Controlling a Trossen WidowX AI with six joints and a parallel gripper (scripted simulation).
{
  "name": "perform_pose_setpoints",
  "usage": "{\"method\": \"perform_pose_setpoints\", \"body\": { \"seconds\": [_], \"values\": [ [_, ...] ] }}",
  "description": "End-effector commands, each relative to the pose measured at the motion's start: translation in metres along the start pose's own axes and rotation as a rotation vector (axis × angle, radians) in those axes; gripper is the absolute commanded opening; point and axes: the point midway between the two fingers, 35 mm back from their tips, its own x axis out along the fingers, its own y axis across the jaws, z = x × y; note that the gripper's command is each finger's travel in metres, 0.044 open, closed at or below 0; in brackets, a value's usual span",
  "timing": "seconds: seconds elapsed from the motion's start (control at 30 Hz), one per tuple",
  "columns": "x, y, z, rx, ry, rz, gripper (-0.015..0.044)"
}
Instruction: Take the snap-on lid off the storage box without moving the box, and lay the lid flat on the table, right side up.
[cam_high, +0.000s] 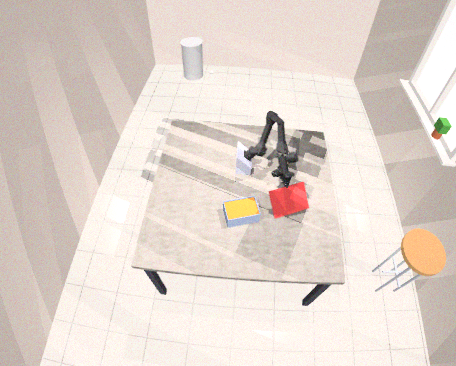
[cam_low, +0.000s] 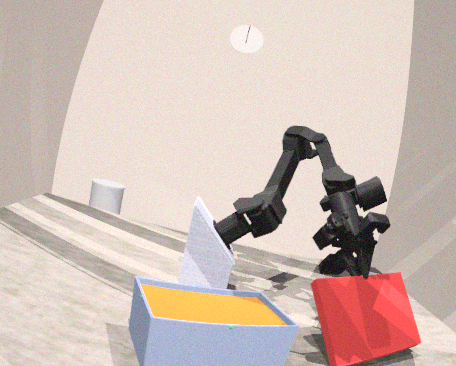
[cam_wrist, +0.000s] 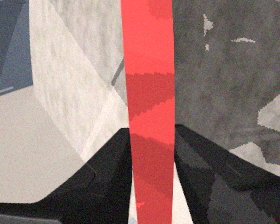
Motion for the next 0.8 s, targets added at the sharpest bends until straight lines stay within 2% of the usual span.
{"method": "perform_pose_setpoints", "body": {
  "seconds": [0.0,0.77],
  "values": [
    [0.003,-0.002,0.001,0.006,-0.007,0.005,0.0],
    [0.015,-0.016,0.001,0.007,-0.006,0.005,0.0]
  ]
}}
